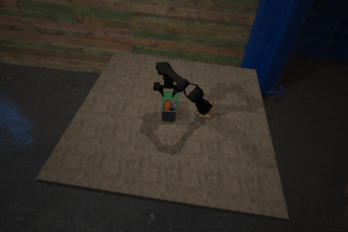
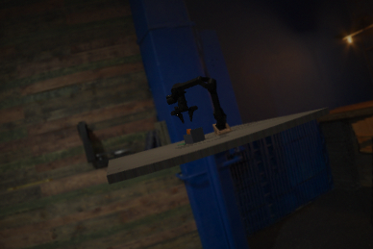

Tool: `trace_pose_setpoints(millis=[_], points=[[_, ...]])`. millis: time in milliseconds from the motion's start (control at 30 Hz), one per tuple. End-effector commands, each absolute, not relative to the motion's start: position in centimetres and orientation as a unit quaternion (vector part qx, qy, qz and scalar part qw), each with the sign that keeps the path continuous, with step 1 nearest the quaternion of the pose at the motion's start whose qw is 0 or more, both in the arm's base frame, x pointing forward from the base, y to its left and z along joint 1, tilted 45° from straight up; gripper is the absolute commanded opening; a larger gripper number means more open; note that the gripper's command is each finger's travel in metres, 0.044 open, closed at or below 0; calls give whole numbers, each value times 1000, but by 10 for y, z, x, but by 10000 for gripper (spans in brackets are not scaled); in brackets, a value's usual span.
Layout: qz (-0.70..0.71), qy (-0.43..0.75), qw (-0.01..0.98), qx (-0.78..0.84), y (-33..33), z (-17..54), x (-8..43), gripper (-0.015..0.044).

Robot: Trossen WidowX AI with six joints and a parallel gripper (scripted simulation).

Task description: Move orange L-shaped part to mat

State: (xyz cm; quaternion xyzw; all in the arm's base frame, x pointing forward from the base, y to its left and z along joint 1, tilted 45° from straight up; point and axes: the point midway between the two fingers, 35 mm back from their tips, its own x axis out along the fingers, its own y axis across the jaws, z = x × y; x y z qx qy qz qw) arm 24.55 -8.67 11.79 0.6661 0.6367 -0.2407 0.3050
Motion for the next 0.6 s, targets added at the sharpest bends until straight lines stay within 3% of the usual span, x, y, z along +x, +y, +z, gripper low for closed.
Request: trace_pose_setpoints(millis=[0,567], points=[[-252,632,298,669,-86,114,247,280],[-251,632,299,670,-60,87,250,280]])
